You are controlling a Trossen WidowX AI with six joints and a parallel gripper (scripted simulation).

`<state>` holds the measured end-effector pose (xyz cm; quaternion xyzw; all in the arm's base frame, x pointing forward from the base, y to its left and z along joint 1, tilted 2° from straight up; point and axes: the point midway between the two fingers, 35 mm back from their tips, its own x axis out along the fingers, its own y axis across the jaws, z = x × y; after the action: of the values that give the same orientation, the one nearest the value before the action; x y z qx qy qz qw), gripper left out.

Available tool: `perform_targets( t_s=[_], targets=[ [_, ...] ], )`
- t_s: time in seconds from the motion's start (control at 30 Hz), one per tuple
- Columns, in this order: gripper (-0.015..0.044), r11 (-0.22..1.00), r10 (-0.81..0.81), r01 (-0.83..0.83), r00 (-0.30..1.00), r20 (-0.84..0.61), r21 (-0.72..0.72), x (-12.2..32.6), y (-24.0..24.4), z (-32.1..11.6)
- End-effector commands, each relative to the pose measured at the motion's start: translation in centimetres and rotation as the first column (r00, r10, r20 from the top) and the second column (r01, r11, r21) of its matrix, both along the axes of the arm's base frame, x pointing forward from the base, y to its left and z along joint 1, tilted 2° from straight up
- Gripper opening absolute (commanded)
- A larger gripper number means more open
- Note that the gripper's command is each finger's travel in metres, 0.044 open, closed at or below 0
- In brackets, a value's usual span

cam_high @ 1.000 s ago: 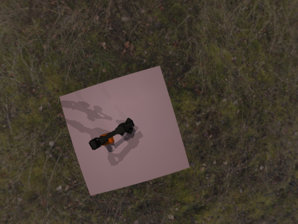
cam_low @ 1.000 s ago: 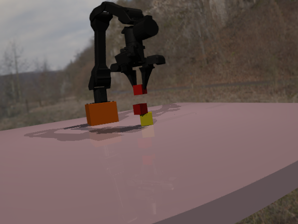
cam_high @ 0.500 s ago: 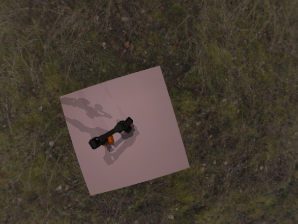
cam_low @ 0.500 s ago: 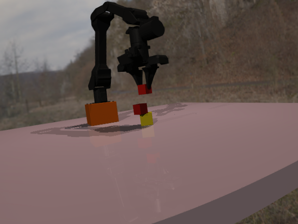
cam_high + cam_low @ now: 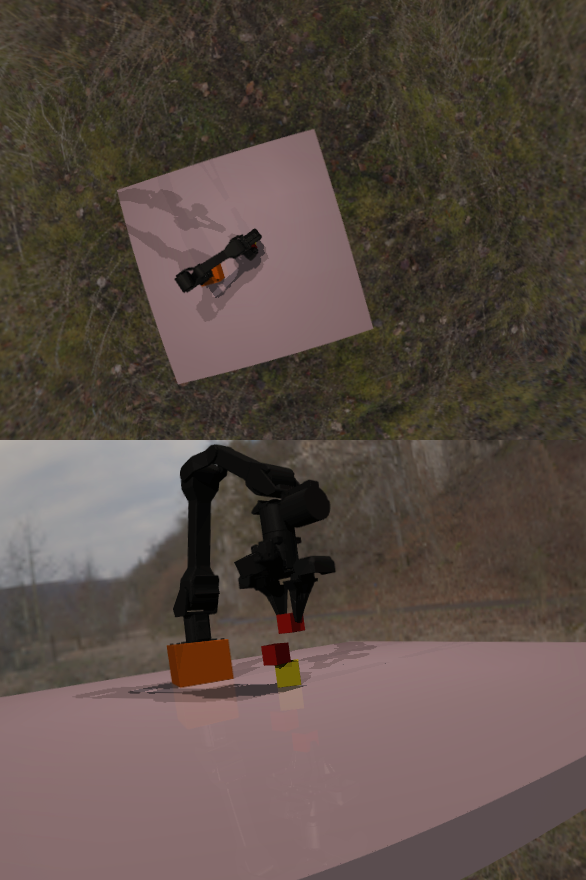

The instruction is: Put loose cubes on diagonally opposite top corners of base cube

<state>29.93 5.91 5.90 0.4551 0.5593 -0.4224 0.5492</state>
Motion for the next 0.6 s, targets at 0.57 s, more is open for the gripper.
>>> perform_targets(
  t_s=[0.57],
  targets=[
    [0.0105, 1.0, -0.007, 0.007, 1.0, -0.004, -0.005, -0.1, 0.0, -2.9]
  ],
)
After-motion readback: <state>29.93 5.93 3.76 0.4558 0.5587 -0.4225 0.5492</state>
